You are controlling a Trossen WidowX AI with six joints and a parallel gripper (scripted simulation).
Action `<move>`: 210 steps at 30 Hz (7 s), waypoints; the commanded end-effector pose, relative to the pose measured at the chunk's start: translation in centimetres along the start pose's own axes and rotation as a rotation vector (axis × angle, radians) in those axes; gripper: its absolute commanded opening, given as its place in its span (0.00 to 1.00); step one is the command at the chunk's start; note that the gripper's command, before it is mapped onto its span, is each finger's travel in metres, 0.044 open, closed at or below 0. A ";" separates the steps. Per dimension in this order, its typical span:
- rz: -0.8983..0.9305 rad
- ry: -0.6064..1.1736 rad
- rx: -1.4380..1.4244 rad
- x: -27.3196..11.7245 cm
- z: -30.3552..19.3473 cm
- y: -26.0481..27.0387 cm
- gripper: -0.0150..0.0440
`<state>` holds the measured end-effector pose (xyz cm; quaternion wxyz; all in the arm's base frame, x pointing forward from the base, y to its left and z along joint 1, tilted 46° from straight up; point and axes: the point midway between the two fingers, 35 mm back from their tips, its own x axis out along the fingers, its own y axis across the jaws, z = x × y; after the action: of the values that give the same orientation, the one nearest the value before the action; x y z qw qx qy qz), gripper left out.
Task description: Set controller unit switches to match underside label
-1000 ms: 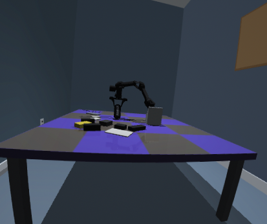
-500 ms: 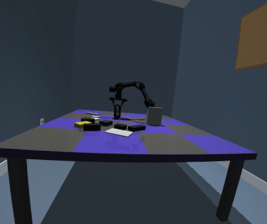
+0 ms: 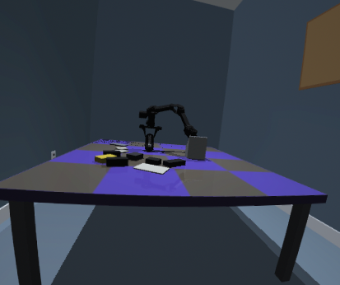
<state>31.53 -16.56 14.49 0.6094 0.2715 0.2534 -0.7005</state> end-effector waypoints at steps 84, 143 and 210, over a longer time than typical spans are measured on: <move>-0.005 0.005 -0.007 5.6 4.1 -0.1 0.83; -0.009 -0.010 0.010 8.7 5.5 -0.1 1.00; 0.242 -0.372 -1.462 1.9 0.8 -1.7 0.25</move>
<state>29.64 -18.34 13.92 0.7401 -0.2899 0.5123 -0.3252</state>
